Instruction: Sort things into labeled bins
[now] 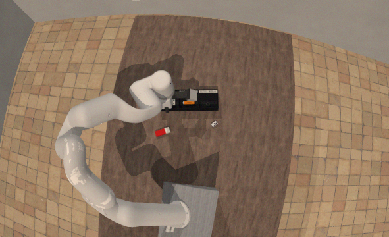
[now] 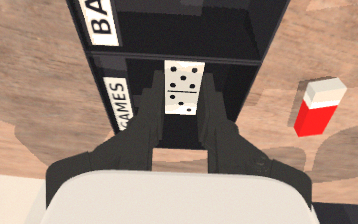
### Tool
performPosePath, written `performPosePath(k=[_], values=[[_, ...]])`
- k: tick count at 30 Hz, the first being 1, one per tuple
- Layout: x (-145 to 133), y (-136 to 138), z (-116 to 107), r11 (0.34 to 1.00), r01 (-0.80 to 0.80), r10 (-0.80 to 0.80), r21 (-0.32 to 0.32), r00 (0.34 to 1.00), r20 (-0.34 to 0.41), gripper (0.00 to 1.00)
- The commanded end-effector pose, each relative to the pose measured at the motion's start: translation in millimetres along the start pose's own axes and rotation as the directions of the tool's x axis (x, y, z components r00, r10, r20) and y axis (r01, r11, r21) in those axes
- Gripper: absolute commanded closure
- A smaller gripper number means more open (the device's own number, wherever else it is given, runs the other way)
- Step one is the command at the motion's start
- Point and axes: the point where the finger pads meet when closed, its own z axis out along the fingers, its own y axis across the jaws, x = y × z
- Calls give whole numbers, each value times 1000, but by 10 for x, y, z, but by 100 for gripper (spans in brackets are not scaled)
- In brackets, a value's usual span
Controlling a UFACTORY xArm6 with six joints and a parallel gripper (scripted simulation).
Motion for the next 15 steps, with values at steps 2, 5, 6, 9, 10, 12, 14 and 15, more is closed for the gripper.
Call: performPosePath(k=[2, 5, 6, 9, 10, 12, 14, 15], values=[[5, -2, -5, 1000, 1, -1, 4, 1000, -1, 100], [5, 1, -5, 1000, 1, -1, 4, 1000, -1, 100], [5, 1, -5, 1000, 1, -1, 4, 1000, -1, 100], [6, 4, -5, 1000, 1, -1, 4, 1000, -1, 100], [6, 4, -5, 1000, 1, -1, 4, 1000, -1, 100], [6, 5, -4, 1000, 1, -1, 4, 1000, -1, 100], [6, 5, -4, 1000, 1, -1, 4, 1000, -1, 69], [6, 5, -4, 1000, 1, -1, 4, 1000, -1, 69]])
